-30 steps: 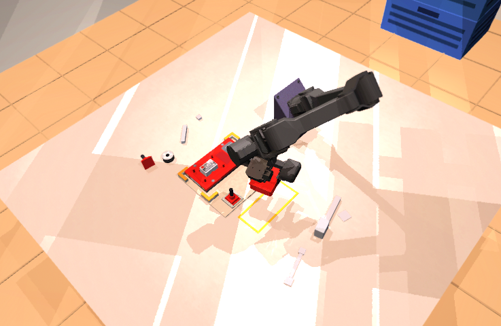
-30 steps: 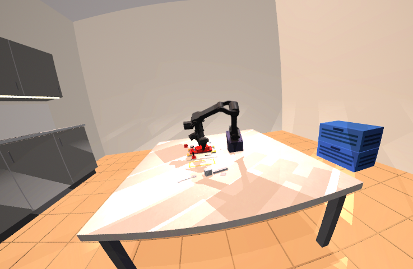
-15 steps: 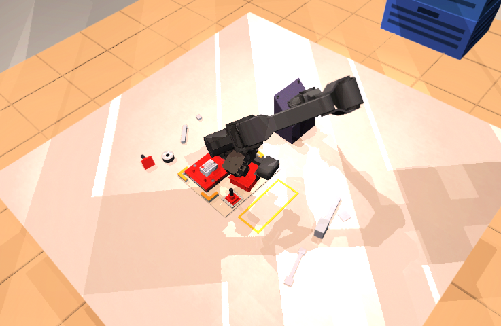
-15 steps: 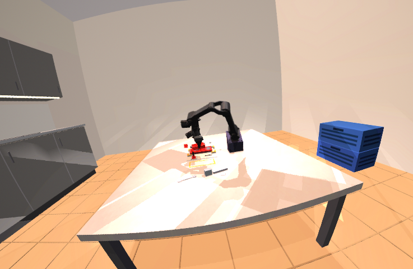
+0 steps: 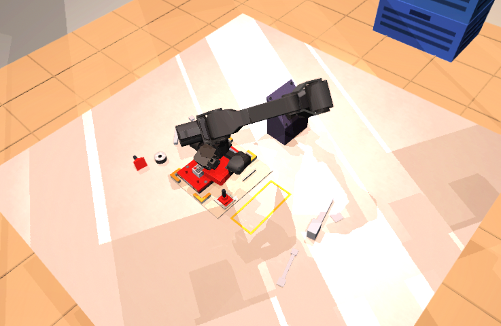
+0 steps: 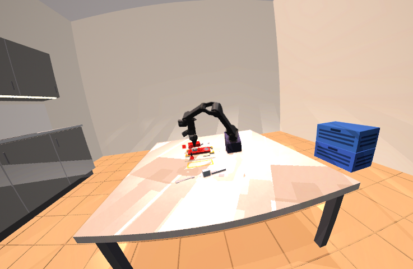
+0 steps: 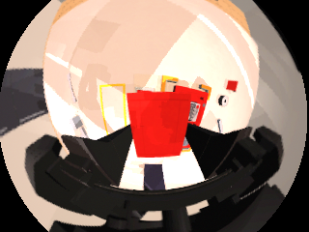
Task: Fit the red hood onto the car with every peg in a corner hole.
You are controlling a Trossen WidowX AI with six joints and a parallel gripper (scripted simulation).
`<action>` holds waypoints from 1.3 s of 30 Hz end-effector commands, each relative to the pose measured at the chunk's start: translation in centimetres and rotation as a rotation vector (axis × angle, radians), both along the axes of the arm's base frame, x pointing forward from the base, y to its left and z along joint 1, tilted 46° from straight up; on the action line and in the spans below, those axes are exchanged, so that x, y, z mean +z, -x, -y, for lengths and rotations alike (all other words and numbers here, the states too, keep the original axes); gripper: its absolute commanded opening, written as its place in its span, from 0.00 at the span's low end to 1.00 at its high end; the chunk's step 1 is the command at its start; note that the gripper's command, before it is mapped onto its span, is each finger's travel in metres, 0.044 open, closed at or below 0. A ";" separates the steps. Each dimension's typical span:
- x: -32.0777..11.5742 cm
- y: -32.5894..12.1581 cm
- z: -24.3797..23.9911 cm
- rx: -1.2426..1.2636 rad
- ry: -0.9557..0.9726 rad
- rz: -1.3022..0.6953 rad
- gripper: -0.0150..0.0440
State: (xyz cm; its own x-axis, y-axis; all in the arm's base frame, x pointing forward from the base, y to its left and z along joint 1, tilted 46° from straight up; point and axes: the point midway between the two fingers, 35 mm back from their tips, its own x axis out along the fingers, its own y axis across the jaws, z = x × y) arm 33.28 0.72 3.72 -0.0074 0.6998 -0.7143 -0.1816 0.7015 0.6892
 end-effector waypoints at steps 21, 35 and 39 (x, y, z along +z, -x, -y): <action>-6.9 -1.8 6.6 -0.084 -0.012 -0.083 0.25; -9.7 -1.7 4.1 -0.085 -0.014 -0.084 0.25; -10.6 -1.5 3.2 -0.085 -0.015 -0.084 0.25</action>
